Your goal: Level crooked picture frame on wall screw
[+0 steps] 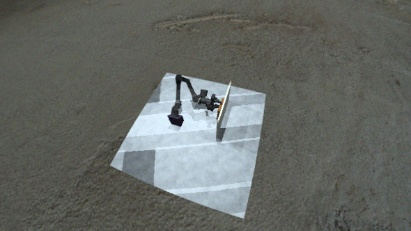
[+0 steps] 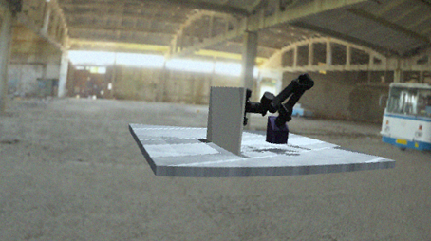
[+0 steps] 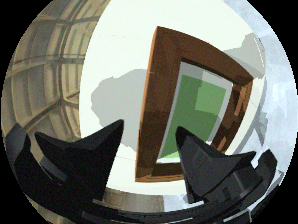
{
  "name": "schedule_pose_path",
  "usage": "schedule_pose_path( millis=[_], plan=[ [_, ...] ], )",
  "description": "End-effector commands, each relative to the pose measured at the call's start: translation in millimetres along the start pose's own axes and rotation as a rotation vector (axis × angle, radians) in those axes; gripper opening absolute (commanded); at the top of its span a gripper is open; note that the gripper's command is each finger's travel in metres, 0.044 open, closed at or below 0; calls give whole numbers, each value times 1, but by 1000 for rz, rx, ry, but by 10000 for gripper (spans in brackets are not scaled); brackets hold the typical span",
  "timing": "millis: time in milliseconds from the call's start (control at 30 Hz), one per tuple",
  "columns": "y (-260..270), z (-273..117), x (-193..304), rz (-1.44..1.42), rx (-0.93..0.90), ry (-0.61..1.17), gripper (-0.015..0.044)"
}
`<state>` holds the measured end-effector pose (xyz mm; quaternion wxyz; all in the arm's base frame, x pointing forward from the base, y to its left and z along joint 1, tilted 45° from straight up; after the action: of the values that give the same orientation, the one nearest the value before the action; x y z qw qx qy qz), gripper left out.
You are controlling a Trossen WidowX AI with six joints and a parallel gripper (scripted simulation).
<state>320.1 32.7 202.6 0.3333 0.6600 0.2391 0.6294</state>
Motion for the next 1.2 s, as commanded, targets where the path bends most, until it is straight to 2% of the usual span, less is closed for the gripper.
schedule_pose_path(
  millis=[0, 467, 700, 933, 967, 1167],
  plan=[
    [0, 0, 1, 3, -1, 4, 260],
    [1, 0, 1, 3, -1, 4, 260],
    [1, 0, 1, 3, -1, 4, 76],
    [1, 0, 1, 3, -1, 4, 30],
    [1, 0, 1, 3, -1, 4, 3],
    [1, 0, 1, 3, -1, 4, 0]
  ],
)
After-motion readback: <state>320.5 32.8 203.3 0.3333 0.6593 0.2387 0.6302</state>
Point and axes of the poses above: the point midway between the two fingers, 35 mm back from their tips, its own z axis out along the fingers, its own y axis across the jaws, x = y × z, the point moved 7 cm from there along -z, back along the fingers, and after that the axes turned 5 degrees about z, right-handed, at the moved point
